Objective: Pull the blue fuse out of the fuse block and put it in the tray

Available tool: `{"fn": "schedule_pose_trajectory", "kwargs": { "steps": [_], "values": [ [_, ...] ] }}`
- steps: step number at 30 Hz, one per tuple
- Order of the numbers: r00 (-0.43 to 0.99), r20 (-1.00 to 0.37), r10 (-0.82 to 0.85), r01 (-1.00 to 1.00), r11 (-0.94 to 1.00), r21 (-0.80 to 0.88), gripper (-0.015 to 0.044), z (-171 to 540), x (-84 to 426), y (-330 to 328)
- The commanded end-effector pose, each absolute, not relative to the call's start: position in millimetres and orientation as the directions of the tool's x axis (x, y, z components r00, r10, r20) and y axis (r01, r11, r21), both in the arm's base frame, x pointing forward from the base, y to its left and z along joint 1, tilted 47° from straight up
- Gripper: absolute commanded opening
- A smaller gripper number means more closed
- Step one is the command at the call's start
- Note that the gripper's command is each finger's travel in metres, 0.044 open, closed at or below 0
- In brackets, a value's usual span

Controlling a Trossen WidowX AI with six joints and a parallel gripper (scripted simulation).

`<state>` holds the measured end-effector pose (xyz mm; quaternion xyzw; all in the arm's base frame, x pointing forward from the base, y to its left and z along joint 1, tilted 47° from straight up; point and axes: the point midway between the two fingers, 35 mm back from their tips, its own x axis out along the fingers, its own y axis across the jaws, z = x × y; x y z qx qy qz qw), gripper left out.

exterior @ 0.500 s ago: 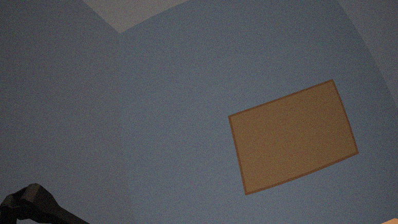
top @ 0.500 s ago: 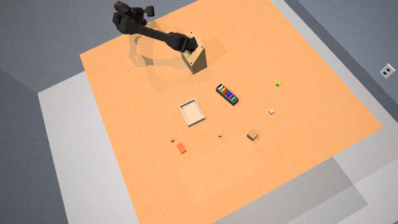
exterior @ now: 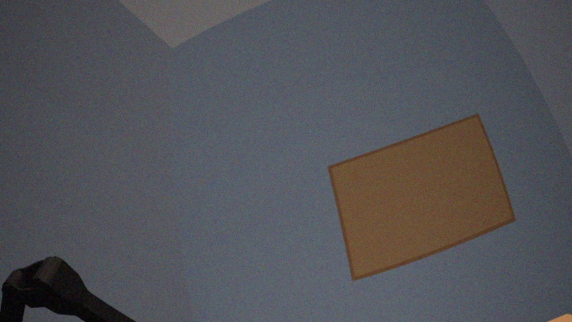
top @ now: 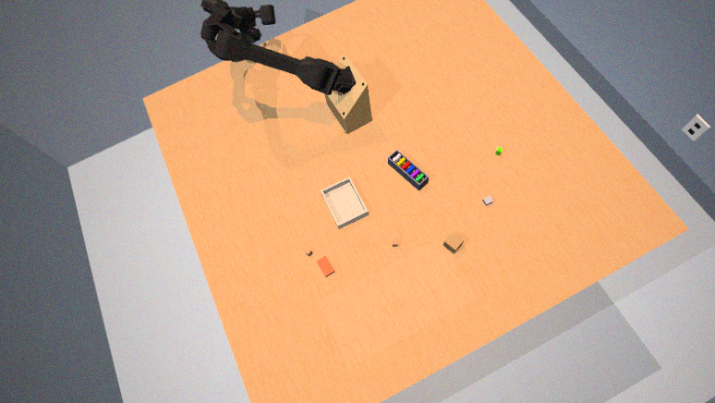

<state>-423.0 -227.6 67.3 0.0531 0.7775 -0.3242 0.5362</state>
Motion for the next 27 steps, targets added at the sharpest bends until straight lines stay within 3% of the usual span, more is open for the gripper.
{"fn": "schedule_pose_trajectory", "kwargs": {
  "steps": [1,8,27],
  "values": [
    [-0.42,-0.866,-0.273,0.452,0.764,-0.46,0.0243,68.3,-413.3,-243.1],
    [-0.416,-0.858,-0.3,0.514,0.701,-0.495,0.0074,71.7,-381.0,-286.3],
    [-0.512,-0.638,-0.575,0.539,0.363,-0.76,0.0074,190.1,-286.4,-405.9]
  ]
}}
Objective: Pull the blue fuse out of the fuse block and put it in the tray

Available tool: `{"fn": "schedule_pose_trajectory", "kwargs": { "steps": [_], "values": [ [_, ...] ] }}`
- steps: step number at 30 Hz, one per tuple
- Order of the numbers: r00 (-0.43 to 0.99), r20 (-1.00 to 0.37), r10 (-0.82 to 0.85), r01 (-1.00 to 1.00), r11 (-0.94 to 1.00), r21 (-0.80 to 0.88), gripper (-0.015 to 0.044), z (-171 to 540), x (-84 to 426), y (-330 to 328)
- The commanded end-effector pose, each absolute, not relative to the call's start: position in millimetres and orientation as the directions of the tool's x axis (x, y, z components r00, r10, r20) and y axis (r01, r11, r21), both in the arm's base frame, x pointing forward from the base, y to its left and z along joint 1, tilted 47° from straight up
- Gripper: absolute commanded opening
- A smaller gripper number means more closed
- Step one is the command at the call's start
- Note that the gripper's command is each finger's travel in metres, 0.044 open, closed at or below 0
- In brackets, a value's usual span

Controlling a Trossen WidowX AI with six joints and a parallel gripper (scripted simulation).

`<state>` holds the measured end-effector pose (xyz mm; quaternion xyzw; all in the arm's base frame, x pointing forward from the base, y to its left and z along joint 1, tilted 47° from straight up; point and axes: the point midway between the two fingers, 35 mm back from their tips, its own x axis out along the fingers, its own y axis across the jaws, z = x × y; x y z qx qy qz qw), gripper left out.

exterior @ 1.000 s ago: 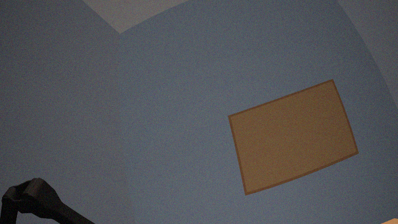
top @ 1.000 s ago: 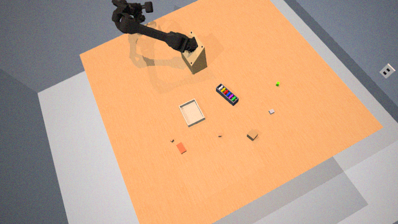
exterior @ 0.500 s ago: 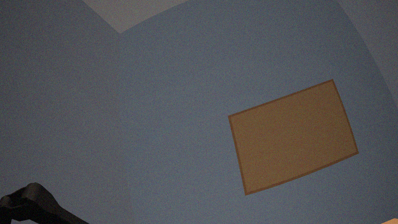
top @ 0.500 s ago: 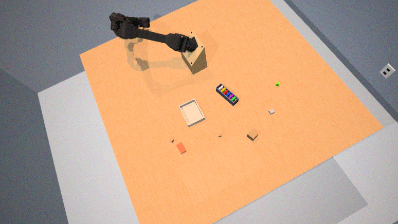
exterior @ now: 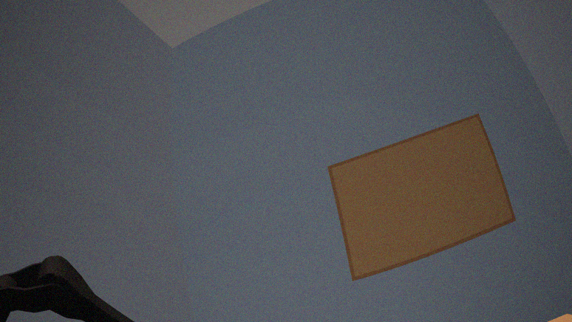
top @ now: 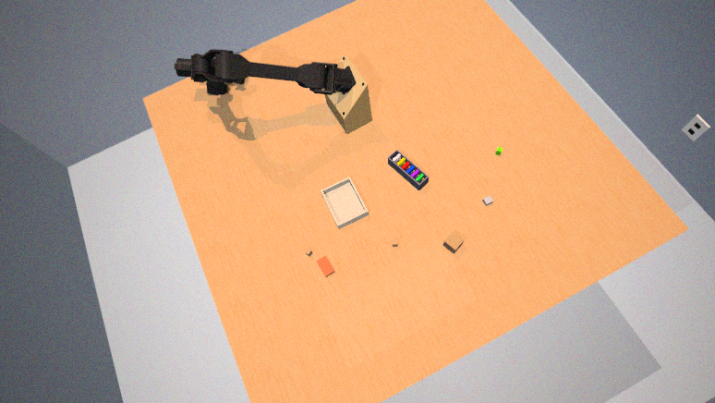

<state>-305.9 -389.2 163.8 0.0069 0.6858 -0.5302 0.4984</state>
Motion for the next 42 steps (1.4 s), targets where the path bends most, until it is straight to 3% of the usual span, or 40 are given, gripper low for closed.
{"fn": "schedule_pose_trajectory", "kwargs": {
  "steps": [1,13,23,32,42],
  "values": [
    [-0.511,-0.623,-0.593,0.54,0.342,-0.769,0.0074,197.2,-278.9,-411.4],
    [-0.441,-0.445,-0.78,0.576,0.135,-0.806,0.0074,276.1,-182.4,-457.4],
    [-0.224,-0.311,-0.924,0.635,0.104,-0.766,0.0074,337.6,-40.6,-472.6],
    [0.089,-0.289,-0.953,0.678,0.271,-0.683,0.0074,350.2,109.2,-446.7],
    [0.37,-0.373,-0.851,0.645,0.524,-0.556,0.0074,316.2,255.5,-377.1]
  ]
}}
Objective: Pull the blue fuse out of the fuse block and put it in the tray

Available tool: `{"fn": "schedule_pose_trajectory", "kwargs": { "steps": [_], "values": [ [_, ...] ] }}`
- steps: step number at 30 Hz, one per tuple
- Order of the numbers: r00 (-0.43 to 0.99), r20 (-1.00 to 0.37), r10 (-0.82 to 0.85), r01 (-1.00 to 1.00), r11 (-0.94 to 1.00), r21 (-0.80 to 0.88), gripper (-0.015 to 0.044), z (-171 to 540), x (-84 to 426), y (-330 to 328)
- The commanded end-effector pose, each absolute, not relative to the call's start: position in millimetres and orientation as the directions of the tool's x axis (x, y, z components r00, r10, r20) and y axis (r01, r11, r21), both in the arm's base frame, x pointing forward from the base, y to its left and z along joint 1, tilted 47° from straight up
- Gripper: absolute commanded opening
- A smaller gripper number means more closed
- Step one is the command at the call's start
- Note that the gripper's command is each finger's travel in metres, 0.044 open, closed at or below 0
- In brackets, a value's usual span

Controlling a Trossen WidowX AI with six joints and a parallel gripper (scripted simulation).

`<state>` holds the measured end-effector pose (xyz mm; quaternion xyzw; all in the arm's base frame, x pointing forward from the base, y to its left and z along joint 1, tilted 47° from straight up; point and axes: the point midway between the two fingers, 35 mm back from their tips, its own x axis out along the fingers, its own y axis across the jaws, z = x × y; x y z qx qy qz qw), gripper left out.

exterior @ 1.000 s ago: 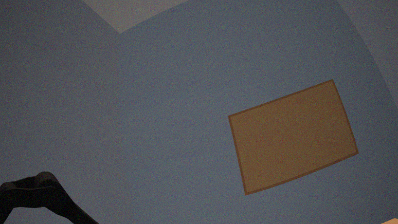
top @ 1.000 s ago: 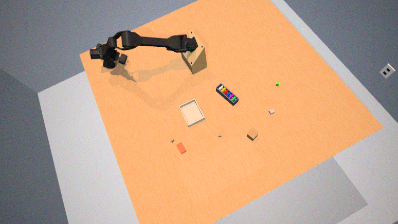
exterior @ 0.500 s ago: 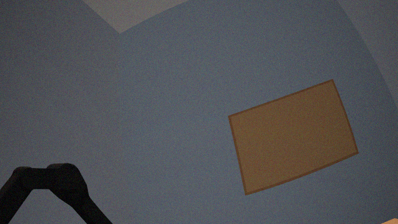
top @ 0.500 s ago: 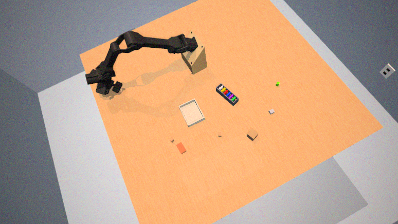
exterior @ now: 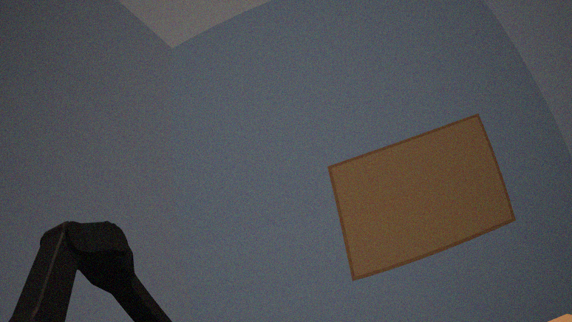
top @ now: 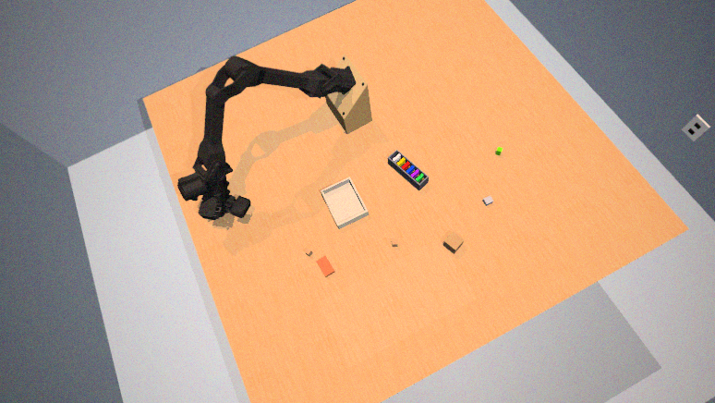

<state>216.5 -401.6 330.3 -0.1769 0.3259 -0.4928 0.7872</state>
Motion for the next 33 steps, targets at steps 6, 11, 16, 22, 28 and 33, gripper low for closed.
{"fn": "schedule_pose_trajectory", "kwargs": {
  "steps": [6,11,16,22,28,33],
  "values": [
    [0.468,-0.457,-0.756,0.601,0.652,-0.463,0.0074,279.3,324.9,-323.1],
    [0.51,-0.552,-0.66,0.609,0.73,-0.309,0.0074,234.4,374.5,-269.6],
    [0.526,-0.64,-0.56,0.615,0.77,-0.169,0.0074,187.7,413.0,-202.1],
    [0.518,-0.689,-0.507,0.615,0.78,-0.112,0.0074,151.8,430.8,-142.8],
    [0.44,-0.762,-0.475,0.678,0.732,-0.066,0.0074,103.1,427.8,-91.0],
    [0.331,-0.814,-0.478,0.763,0.643,-0.068,0.0074,48.0,407.3,-28.8]
  ]
}}
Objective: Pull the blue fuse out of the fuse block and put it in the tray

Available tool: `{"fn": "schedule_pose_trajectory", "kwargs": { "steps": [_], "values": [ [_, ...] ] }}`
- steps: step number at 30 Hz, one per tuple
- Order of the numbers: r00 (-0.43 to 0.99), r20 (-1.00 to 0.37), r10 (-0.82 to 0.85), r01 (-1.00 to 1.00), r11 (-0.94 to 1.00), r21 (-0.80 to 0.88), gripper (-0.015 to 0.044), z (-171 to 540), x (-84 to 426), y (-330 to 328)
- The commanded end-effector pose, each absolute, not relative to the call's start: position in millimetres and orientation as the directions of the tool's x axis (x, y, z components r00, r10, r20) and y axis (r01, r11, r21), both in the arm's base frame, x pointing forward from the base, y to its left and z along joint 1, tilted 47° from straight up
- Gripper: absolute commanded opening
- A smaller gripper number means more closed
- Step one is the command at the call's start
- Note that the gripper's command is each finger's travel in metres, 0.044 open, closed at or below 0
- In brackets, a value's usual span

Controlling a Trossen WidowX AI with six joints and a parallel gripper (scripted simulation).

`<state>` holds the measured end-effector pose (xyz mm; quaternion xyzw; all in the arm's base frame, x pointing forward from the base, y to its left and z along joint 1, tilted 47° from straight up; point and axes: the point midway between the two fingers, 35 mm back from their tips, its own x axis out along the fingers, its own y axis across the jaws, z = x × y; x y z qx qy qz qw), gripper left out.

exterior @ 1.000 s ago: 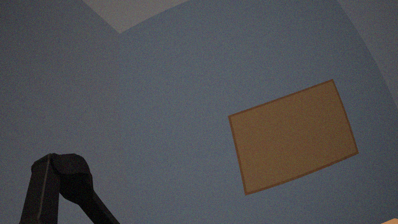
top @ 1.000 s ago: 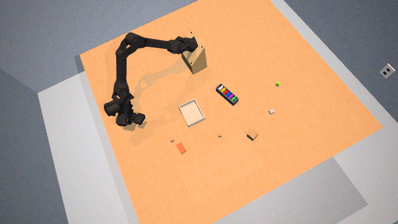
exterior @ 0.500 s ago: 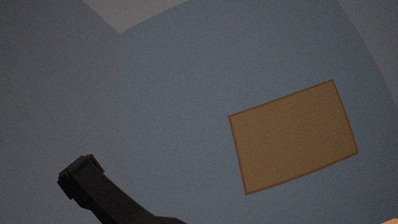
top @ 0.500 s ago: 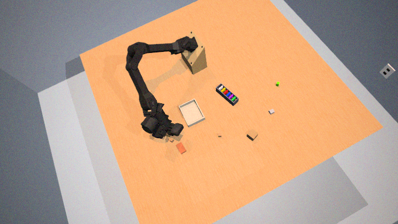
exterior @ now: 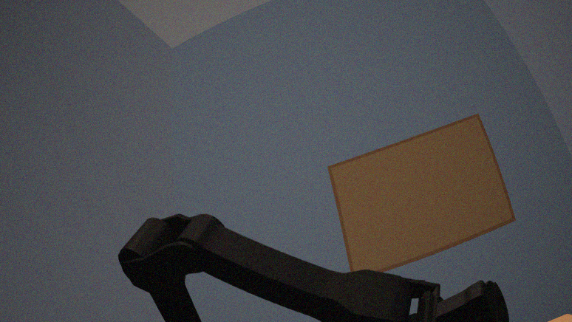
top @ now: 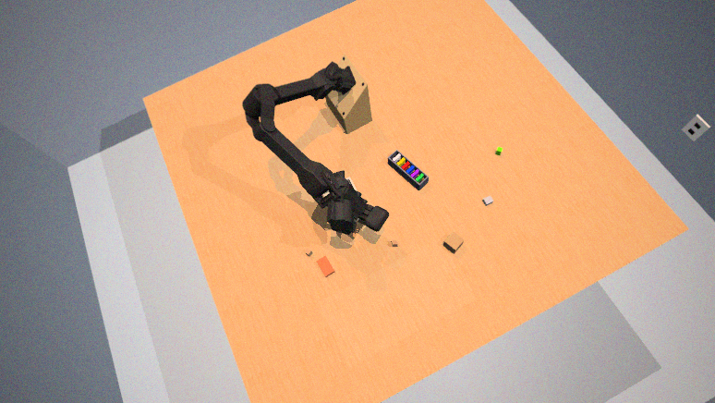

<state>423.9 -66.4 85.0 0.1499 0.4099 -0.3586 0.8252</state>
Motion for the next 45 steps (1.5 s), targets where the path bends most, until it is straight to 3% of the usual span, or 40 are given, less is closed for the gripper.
{"fn": "schedule_pose_trajectory", "kwargs": {
  "steps": [1,7,14,45],
  "values": [
    [0.31,-0.817,-0.486,0.779,0.623,-0.076,0.0074,38.2,401.3,-17.8],
    [0.214,-0.786,-0.58,0.858,0.496,-0.132,0.0074,-11.3,360.4,32.9],
    [0.201,-0.687,-0.698,0.906,0.4,-0.141,0.0074,-47.4,314.9,68.0],
    [0.202,-0.685,-0.7,0.906,0.399,-0.141,0.0074,-63.1,317.5,55.8]
  ]
}}
